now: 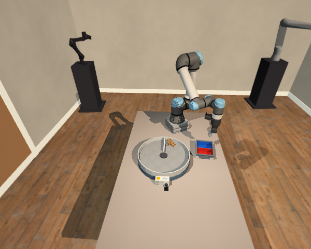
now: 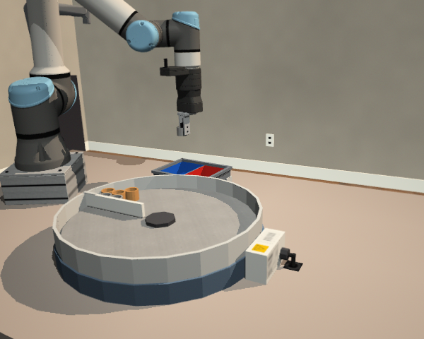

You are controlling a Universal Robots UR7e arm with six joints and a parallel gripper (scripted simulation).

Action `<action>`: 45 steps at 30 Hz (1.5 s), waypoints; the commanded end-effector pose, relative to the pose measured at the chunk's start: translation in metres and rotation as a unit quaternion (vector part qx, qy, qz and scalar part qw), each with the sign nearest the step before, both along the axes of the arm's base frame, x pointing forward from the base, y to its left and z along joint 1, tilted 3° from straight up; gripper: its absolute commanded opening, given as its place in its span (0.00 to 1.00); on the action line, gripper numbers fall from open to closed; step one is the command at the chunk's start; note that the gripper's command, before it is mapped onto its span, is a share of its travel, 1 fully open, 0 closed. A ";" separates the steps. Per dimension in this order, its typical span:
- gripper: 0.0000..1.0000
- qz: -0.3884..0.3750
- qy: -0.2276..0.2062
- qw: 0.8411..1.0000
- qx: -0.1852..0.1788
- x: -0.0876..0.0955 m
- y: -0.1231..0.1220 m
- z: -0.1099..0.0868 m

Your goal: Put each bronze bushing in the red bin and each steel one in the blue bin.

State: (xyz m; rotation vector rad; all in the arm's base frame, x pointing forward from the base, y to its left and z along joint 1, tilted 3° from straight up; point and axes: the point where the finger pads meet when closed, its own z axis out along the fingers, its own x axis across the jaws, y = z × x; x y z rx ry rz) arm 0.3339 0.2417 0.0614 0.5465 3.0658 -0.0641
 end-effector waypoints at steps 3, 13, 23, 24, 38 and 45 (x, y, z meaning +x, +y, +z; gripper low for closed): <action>0.00 0.000 -0.001 1.000 -0.001 0.001 0.004 0.000; 0.00 0.000 -0.001 1.000 0.000 0.001 0.004 0.000; 0.00 0.000 -0.001 1.000 0.000 0.001 0.004 0.000; 0.00 0.000 -0.001 1.000 0.000 0.001 0.003 -0.005; 0.00 0.000 -0.001 1.000 0.000 0.002 0.001 -0.055; 0.00 0.000 -0.001 1.000 0.000 0.002 0.000 -0.077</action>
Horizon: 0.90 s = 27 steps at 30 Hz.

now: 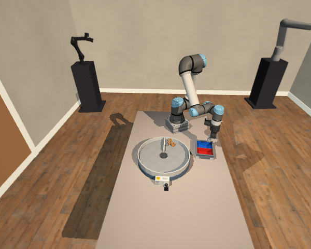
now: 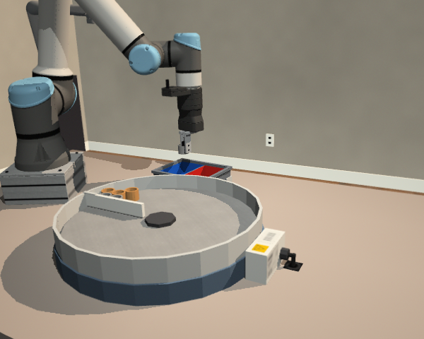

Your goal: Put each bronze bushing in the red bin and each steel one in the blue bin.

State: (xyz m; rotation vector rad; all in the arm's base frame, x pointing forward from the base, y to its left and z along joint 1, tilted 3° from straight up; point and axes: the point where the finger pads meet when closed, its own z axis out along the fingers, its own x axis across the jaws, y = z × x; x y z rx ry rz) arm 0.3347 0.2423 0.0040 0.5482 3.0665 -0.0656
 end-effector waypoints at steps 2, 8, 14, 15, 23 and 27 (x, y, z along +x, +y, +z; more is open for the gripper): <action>0.00 0.000 -0.001 1.000 0.000 0.002 -0.001 -0.025; 0.00 0.000 -0.001 1.000 0.000 0.002 -0.001 -0.025; 0.00 0.000 -0.001 1.000 0.000 0.001 -0.001 -0.026; 0.00 0.000 -0.001 1.000 0.000 0.001 -0.001 -0.027; 0.00 0.000 -0.001 1.000 0.000 0.002 -0.001 -0.031; 0.00 0.000 -0.001 1.000 0.000 0.002 -0.001 -0.036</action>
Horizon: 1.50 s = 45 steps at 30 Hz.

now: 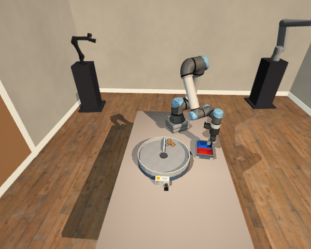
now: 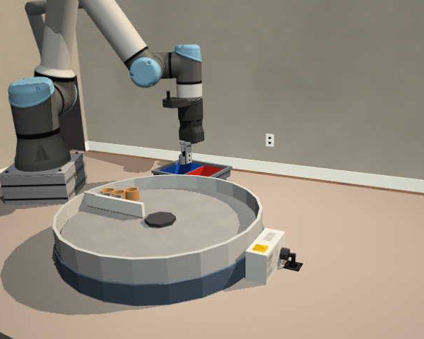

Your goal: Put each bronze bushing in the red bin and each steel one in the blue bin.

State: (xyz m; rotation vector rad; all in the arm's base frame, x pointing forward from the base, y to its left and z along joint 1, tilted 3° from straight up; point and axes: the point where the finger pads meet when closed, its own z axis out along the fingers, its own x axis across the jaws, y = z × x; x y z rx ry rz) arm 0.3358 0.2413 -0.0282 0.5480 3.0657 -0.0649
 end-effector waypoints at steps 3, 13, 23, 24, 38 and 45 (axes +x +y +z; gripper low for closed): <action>0.00 0.000 -0.001 1.000 0.000 0.001 0.000 -0.005; 0.00 0.000 -0.001 1.000 0.000 0.001 0.000 -0.005; 0.00 0.000 -0.001 1.000 0.000 0.001 0.000 -0.014; 0.00 0.000 -0.001 1.000 0.000 0.001 0.000 -0.015; 0.00 0.000 -0.001 1.000 0.000 0.001 -0.001 -0.019; 0.00 0.000 -0.001 1.000 0.000 0.001 -0.001 -0.024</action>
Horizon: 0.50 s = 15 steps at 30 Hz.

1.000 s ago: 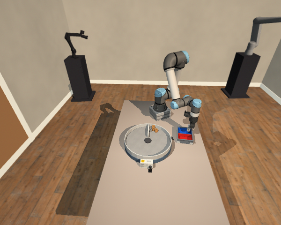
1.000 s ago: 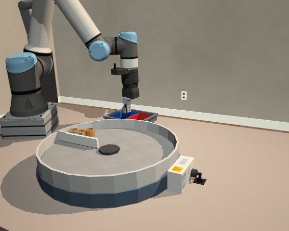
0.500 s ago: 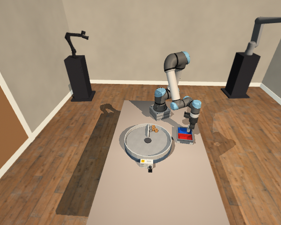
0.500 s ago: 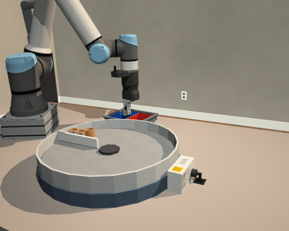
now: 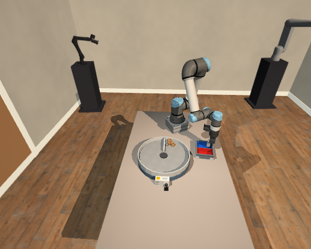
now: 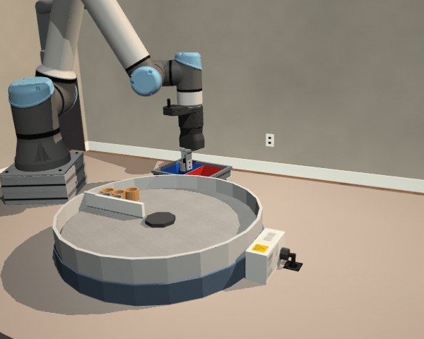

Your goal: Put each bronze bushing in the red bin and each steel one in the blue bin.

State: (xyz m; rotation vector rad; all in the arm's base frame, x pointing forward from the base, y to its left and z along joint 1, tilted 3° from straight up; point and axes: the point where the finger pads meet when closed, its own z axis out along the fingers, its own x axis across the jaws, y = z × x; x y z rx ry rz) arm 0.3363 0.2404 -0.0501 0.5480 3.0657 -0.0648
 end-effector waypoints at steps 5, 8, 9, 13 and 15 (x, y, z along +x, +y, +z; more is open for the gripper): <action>0.00 0.000 -0.001 1.000 0.000 0.001 0.000 -0.006; 0.00 0.000 -0.001 1.000 0.000 0.001 0.000 -0.007; 0.00 0.000 -0.001 1.000 0.000 0.001 0.000 -0.007; 0.00 0.000 -0.001 1.000 0.000 0.001 0.000 -0.007; 0.00 0.000 -0.001 1.000 0.000 0.001 0.000 -0.007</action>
